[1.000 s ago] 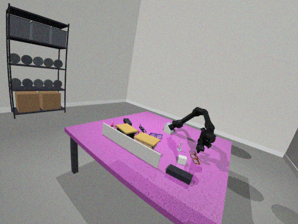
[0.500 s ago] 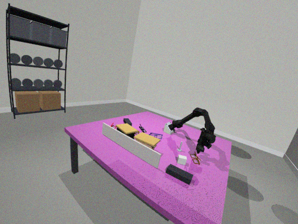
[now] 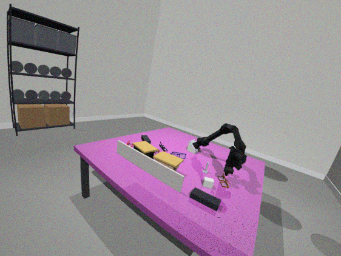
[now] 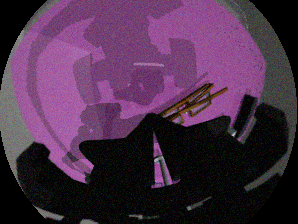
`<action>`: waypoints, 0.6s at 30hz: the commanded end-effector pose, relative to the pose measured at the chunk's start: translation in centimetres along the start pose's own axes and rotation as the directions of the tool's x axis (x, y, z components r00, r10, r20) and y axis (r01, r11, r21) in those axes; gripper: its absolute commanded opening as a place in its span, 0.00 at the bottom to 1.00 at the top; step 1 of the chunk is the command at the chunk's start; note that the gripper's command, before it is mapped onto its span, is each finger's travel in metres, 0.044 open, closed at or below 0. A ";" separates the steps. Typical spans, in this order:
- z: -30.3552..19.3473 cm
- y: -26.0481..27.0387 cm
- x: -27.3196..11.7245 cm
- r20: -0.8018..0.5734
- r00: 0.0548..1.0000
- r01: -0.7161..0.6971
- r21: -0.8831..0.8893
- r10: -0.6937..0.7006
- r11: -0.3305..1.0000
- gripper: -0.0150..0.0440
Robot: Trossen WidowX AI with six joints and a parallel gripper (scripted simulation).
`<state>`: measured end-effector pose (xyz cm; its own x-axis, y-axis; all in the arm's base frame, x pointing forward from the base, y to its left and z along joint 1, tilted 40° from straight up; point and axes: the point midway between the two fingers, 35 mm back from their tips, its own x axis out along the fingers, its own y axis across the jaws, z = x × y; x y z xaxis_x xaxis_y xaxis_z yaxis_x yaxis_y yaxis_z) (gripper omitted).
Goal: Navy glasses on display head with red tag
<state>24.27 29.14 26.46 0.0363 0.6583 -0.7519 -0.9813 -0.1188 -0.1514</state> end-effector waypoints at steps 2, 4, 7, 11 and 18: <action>0.3 1.9 -2.8 0.006 1.000 0.003 -0.009 -0.002 1.000 0.25; 0.2 3.6 -4.8 0.006 1.000 0.002 -0.009 -0.002 1.000 0.25; 0.1 4.5 -5.7 0.005 1.000 0.001 -0.008 -0.001 1.000 0.25; 0.6 3.8 -5.6 0.018 1.000 0.018 -0.015 -0.018 1.000 0.34; 0.6 3.8 -5.6 0.018 1.000 0.018 -0.015 -0.018 1.000 0.59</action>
<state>20.19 25.42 30.38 0.0492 0.6724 -0.7386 -0.9779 -0.1181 -0.1727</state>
